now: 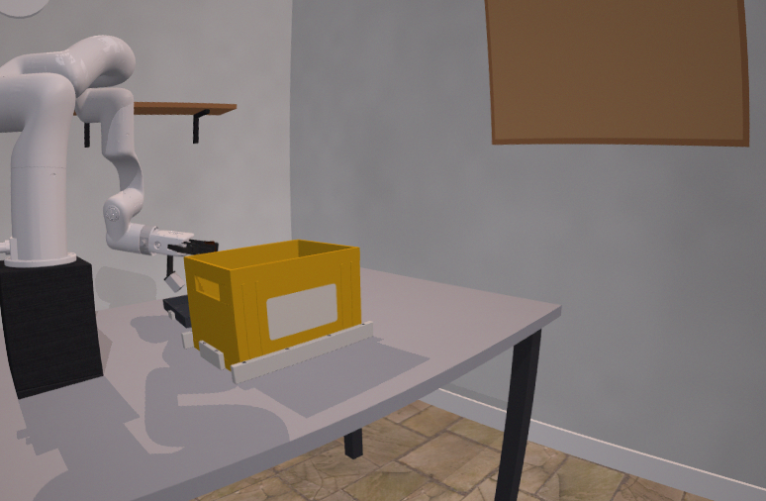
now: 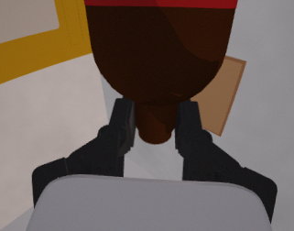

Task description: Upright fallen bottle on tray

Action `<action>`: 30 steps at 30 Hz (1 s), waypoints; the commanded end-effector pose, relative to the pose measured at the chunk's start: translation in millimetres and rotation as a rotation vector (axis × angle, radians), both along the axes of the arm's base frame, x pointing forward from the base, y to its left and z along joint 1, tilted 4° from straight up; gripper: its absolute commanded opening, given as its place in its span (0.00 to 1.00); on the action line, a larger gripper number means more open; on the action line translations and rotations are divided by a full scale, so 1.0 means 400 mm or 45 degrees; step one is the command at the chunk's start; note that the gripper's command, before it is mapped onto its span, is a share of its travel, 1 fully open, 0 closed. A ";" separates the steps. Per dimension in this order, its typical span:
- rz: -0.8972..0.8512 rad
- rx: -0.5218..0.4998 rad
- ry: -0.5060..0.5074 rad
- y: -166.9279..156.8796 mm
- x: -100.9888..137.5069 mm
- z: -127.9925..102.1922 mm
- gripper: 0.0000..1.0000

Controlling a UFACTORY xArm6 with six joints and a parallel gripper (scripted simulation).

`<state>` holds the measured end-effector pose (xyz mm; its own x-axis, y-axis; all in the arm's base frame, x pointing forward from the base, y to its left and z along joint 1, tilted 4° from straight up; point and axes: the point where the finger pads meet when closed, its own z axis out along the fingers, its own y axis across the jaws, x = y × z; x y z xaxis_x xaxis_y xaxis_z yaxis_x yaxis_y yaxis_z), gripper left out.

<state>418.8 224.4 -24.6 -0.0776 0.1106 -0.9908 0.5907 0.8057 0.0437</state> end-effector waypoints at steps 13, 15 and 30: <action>0.000 0.003 -0.003 0.002 0.002 0.003 1.00; 0.000 0.003 -0.003 0.002 0.002 0.003 1.00; 0.000 0.003 -0.003 0.002 0.002 0.003 1.00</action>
